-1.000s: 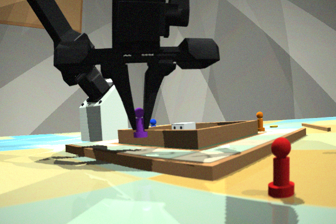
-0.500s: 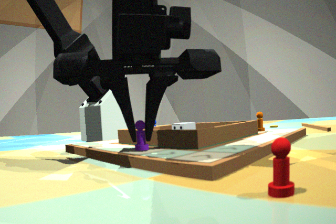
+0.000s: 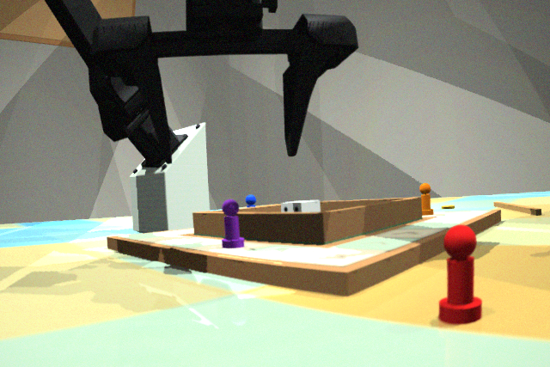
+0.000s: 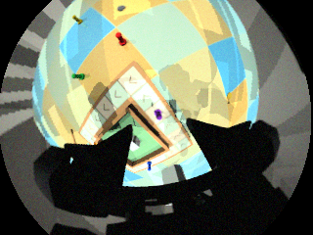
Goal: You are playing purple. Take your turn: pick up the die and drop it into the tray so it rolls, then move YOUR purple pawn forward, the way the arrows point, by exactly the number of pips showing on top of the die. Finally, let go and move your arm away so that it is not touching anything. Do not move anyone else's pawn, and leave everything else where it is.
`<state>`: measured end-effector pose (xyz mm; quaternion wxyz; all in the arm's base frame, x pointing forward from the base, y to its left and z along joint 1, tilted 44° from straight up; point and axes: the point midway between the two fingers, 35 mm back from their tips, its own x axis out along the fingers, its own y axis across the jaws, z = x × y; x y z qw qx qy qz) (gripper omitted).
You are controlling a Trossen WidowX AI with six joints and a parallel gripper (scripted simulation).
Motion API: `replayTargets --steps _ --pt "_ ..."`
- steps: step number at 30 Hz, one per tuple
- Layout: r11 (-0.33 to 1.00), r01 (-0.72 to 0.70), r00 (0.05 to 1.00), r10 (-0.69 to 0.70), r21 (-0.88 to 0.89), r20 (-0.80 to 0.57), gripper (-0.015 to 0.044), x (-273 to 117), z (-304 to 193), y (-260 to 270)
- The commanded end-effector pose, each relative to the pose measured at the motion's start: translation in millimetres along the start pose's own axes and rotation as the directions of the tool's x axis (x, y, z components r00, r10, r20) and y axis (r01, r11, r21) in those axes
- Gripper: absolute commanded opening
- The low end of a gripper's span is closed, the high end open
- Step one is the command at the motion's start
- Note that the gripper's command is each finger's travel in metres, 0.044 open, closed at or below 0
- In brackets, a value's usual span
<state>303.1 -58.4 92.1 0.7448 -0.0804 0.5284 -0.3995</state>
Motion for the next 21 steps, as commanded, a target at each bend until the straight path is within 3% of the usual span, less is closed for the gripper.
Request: replayTargets --steps 1,8,15,16,21 --pt "1.0 0.001 1.0 -0.002 -0.021 -0.011 0.044 -6 -8 3" --pt "0.957 -0.052 0.998 0.042 -0.285 -0.043 0.044 -52 -90 37" --pt "0.857 -0.009 1.0 -0.005 -0.514 -0.025 0.044 -82 -166 27" --pt "0.894 -0.039 0.999 0.027 -0.446 -0.034 0.044 -76 -141 37" --pt "0.894 -0.039 0.999 0.027 -0.446 -0.034 0.044 -76 -141 37"
